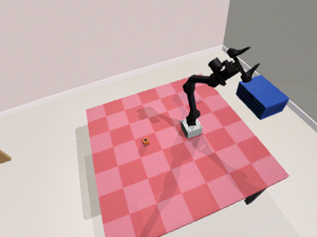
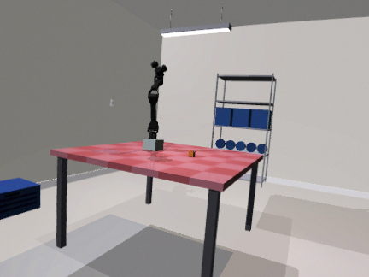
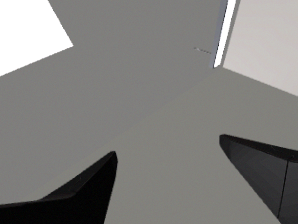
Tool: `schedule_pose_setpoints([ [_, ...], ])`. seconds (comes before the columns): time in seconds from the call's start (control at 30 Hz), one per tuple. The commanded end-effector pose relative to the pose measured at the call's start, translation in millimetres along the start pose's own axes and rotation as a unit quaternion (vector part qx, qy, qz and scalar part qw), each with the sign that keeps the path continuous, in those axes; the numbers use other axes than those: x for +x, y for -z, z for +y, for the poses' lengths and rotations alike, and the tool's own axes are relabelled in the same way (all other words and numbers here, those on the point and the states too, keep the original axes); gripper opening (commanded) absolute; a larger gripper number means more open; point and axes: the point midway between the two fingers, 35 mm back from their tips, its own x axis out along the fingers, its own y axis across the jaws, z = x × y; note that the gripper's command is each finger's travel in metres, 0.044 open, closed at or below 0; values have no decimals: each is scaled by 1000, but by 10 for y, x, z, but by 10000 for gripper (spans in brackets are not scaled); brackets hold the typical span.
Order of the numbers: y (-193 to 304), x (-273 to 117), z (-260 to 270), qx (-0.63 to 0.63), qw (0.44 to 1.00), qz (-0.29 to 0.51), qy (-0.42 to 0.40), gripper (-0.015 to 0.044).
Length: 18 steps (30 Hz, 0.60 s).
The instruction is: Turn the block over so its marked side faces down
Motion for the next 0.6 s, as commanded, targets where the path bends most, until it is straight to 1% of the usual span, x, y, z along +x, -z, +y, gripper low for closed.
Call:
schedule_pose_setpoints([
  [0.0,-150,-35,-479,-46,996,-15,71,440],
  [0.13,-386,-160,-1019,-100,982,-31,154,440],
  [0.3,-757,-448,-1640,-162,951,-50,258,440],
  [0.43,-1082,-792,-2062,-204,916,-62,339,440],
  [0.57,-1426,-1218,-2412,-239,873,-73,419,440],
])
